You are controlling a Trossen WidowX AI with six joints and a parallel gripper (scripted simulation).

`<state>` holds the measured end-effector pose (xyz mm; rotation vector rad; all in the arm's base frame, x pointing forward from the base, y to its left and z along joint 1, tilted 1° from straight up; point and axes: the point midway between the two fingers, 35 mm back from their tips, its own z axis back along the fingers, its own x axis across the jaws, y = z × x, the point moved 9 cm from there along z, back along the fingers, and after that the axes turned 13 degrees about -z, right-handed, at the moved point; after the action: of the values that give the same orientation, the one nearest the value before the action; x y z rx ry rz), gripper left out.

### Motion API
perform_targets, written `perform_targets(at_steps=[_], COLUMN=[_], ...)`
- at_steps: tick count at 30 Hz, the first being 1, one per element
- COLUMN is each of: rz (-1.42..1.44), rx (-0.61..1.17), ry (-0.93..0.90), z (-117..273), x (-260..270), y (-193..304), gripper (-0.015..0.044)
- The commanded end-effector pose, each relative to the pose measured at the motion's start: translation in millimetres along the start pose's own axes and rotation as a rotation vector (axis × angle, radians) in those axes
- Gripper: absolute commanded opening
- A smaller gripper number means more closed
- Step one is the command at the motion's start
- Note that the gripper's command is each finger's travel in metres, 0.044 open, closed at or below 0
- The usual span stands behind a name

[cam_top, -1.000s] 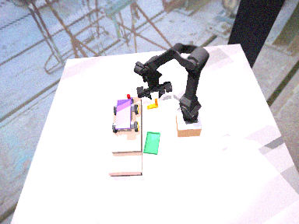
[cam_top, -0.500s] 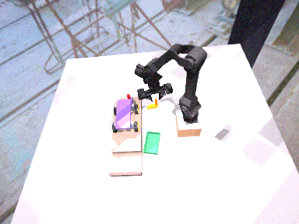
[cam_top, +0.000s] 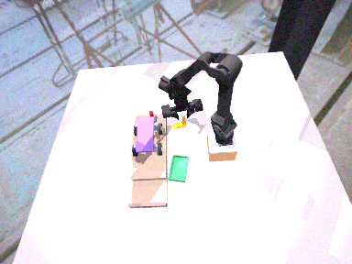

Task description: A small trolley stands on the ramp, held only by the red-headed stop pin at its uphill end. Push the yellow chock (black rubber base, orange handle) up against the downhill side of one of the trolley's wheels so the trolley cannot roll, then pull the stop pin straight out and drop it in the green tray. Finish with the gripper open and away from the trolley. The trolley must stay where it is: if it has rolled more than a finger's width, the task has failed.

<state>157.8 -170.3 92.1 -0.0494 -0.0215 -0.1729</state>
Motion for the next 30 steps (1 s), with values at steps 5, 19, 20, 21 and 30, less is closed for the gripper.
perform_targets(at_steps=[5,19,20,21,30], rz=[-0.001,-0.001,-0.001,-0.001,-0.001], rx=[0.014,0.014,0.014,0.014,0.006], ry=[0.013,0.013,0.013,0.013,0.007], z=[-17.0,-22.7,-22.7,-22.7,-20.2], x=[-2.2,-2.7,-2.7,-2.7,-1.4], y=[2.1,2.6,2.6,2.6,1.3], gripper=[0.019,0.019,0.019,0.019,0.0032])
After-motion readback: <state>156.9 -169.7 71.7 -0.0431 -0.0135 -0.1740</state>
